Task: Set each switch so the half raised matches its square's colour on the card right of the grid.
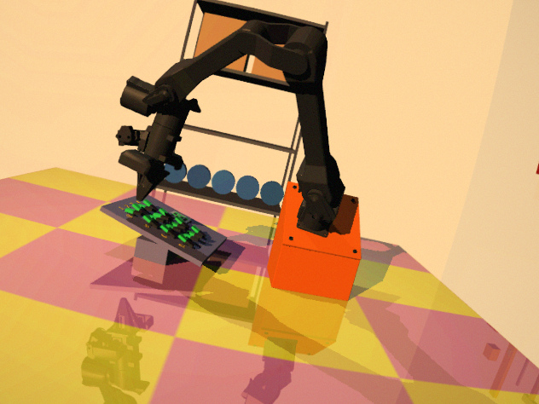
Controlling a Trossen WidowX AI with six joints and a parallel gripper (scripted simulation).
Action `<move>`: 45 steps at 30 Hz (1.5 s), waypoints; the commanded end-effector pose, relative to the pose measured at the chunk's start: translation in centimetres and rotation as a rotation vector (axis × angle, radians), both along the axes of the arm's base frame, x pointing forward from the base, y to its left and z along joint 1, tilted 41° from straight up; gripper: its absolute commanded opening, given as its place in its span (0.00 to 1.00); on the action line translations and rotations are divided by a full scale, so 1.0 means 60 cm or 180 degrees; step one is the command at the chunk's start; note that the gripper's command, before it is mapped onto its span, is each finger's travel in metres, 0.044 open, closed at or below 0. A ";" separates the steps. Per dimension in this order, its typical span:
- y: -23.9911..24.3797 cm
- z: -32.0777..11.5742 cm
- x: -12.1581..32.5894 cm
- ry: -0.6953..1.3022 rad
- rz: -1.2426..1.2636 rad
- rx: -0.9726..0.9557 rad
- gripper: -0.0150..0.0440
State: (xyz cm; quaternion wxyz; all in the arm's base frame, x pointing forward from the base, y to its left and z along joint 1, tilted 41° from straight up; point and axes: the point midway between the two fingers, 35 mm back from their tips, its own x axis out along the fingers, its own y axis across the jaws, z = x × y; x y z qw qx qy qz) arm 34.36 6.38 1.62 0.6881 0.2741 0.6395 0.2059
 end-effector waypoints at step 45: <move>-0.039 -0.093 -0.091 -0.0178 -0.0127 -0.0014 0.25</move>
